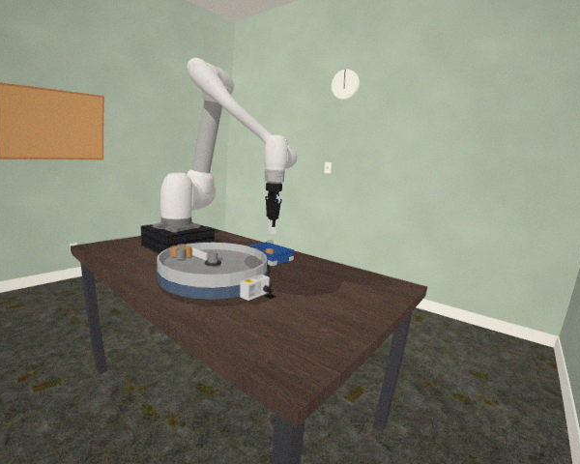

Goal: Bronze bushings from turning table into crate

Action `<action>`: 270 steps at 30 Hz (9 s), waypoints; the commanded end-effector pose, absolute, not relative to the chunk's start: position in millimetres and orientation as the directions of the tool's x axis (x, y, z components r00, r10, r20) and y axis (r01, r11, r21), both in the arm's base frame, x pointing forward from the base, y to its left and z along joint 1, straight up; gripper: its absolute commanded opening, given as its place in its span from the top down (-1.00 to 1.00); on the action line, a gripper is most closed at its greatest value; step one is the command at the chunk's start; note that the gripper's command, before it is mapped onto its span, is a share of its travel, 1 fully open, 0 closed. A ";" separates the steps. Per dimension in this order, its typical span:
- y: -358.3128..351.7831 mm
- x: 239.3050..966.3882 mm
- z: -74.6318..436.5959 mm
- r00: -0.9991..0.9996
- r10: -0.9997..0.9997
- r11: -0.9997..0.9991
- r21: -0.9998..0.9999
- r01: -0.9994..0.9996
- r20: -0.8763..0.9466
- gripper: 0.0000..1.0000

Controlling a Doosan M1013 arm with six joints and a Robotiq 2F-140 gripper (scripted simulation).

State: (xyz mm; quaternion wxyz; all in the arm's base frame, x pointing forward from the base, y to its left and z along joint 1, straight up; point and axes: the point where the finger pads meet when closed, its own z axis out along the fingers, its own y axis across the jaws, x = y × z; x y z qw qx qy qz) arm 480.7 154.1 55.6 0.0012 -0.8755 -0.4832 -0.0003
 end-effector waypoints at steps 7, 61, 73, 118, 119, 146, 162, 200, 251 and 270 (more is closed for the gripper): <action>150.0 478.8 55.7 0.529 0.848 -0.529 -0.002 0.848 0.002 0.81; -185.5 304.2 55.0 0.177 0.984 -0.177 -0.001 0.984 0.002 0.81; -192.9 299.8 55.0 0.169 0.986 -0.169 -0.001 0.986 0.002 0.81; -192.9 299.8 32.0 0.169 0.986 -0.169 -0.001 0.986 0.003 0.81; -192.9 299.8 32.0 0.169 0.986 -0.169 -0.001 0.986 0.003 0.81; -192.9 299.8 32.0 0.169 0.986 -0.169 -0.001 0.986 0.003 0.81; -192.9 299.8 24.0 0.169 0.986 -0.169 -0.001 0.986 0.003 0.81; -192.9 299.8 22.8 0.169 0.986 -0.169 -0.001 0.986 0.003 0.81; -192.9 299.8 12.0 0.169 0.986 -0.169 -0.001 0.986 0.003 1.00; -192.9 299.8 12.0 0.169 0.986 -0.169 -0.001 0.986 0.003 1.00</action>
